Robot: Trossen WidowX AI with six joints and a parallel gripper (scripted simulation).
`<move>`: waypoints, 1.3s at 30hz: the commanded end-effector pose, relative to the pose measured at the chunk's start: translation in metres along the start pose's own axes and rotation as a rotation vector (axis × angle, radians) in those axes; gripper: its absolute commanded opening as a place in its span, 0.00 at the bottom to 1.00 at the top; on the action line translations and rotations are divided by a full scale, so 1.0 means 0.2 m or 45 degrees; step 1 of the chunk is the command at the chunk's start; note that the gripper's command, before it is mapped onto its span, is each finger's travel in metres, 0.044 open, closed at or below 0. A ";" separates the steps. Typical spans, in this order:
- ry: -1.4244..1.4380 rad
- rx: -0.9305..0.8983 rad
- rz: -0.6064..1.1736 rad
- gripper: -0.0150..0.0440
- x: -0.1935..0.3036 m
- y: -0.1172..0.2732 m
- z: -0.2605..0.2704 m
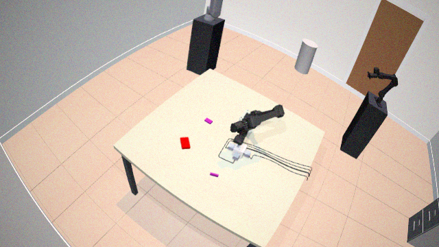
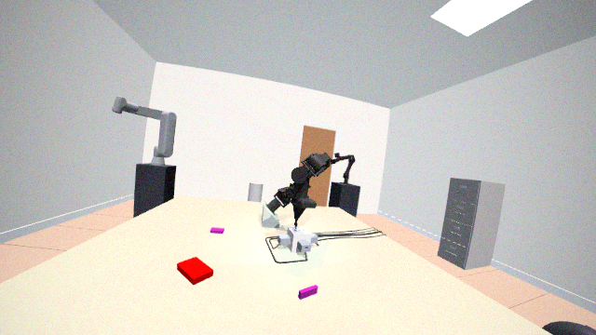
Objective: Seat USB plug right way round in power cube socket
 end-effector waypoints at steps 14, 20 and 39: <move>-0.010 0.000 -0.007 0.25 0.00 -0.01 0.00; -0.010 0.000 -0.007 0.25 0.00 -0.01 0.00; -0.010 0.000 -0.007 0.25 0.00 -0.03 0.00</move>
Point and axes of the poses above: the point midway between the two fingers, 35 mm back from their tips, its own y axis back along the fingers, its own z axis across the jaws, x = y × z, the point moved 2 cm from there along y, back along the fingers, and after that the axes turned 10 degrees about -y, right-handed, at the moved point
